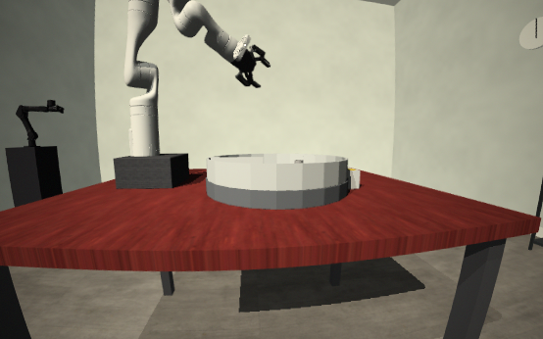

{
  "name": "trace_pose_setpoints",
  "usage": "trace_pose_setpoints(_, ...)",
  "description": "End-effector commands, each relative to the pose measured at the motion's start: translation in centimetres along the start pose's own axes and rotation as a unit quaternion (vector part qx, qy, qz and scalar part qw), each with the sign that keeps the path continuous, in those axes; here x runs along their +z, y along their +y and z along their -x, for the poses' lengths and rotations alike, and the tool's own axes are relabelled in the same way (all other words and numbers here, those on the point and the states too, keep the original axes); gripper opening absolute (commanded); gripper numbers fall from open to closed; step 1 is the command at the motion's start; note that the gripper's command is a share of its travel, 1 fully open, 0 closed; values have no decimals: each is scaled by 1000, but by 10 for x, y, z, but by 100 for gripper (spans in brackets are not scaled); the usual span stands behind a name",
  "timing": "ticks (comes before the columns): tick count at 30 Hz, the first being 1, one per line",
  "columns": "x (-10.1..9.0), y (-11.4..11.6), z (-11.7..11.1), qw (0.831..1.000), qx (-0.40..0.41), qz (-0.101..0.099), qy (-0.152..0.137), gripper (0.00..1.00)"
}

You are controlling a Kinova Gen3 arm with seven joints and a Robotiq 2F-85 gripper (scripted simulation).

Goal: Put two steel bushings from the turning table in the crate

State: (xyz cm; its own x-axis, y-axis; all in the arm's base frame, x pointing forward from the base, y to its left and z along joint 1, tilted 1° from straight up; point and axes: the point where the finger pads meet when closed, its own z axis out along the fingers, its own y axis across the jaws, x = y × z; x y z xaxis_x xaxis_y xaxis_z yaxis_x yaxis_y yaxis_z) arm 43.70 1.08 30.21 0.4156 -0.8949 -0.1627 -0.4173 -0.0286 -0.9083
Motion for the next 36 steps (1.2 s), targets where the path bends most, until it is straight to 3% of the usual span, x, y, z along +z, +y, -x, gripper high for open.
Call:
trace_pose_setpoints(1, 0, -1, 0, 999, -3, 43, 7, 100)
trace_pose_setpoints(4, -1, 0, -1, 993, -7, 113, 18, 100)
trace_pose_setpoints(16, -1, 0, -1, 993, -7, 113, 18, 100)
trace_pose_setpoints(21, -2, 3, -3, 974, -11, 225, 36, 100)
trace_pose_setpoints(33, -2, 3, -3, 974, -11, 225, 36, 100)
trace_pose_setpoints(34, -5, 5, -7, 970, -17, 238, 44, 100)
trace_pose_setpoints(36, -5, 6, -8, 957, -19, 284, 51, 100)
